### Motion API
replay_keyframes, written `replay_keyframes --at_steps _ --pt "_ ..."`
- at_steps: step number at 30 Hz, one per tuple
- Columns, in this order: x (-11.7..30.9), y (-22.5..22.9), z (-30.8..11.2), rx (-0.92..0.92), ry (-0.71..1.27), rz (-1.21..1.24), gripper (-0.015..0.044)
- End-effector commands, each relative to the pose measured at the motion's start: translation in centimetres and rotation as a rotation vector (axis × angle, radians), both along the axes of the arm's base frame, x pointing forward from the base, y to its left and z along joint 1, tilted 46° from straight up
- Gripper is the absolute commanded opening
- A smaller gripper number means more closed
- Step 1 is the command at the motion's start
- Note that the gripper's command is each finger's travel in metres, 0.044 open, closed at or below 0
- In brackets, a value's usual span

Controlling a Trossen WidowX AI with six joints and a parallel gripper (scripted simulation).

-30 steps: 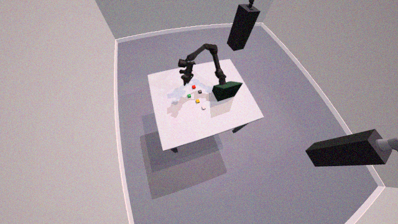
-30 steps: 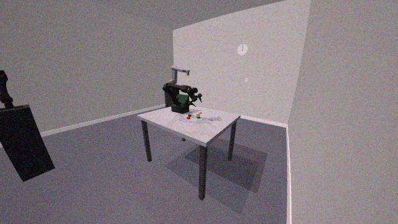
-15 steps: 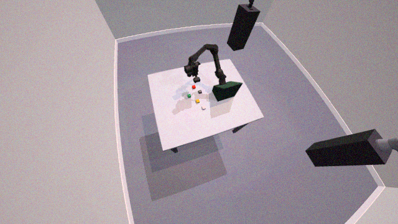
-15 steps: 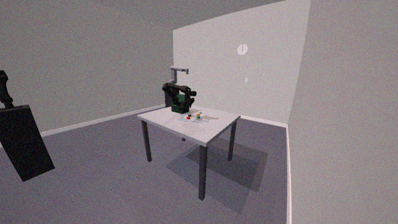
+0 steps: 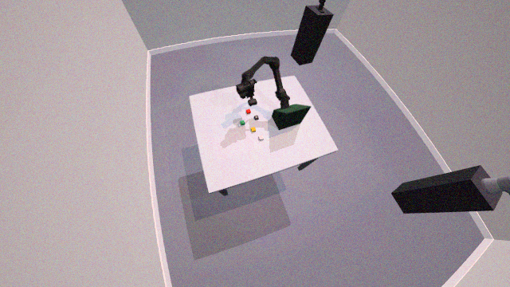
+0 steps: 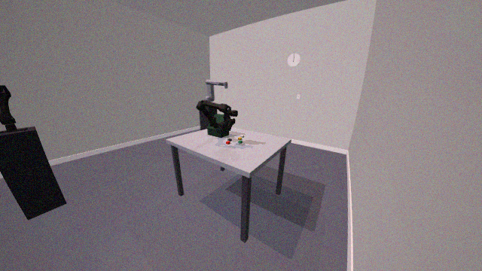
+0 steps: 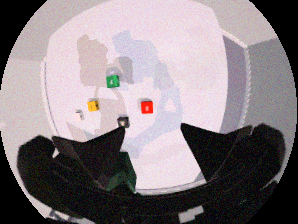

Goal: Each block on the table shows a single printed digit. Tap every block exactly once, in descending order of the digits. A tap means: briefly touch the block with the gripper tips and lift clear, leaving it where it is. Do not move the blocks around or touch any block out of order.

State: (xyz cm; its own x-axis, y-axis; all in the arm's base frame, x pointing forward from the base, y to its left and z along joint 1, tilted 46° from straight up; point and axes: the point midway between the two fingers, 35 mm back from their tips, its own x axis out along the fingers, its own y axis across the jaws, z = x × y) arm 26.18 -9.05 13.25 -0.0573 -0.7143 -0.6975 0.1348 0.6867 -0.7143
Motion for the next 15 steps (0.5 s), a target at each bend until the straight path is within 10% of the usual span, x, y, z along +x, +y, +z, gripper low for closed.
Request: replay_keyframes --at_steps 1,15 --pt "-0.1 0.0 0.0 -0.004 0.008 0.004 0.0400" --pt "-2.3 7.1 -7.3 0.001 0.010 0.005 0.0400"
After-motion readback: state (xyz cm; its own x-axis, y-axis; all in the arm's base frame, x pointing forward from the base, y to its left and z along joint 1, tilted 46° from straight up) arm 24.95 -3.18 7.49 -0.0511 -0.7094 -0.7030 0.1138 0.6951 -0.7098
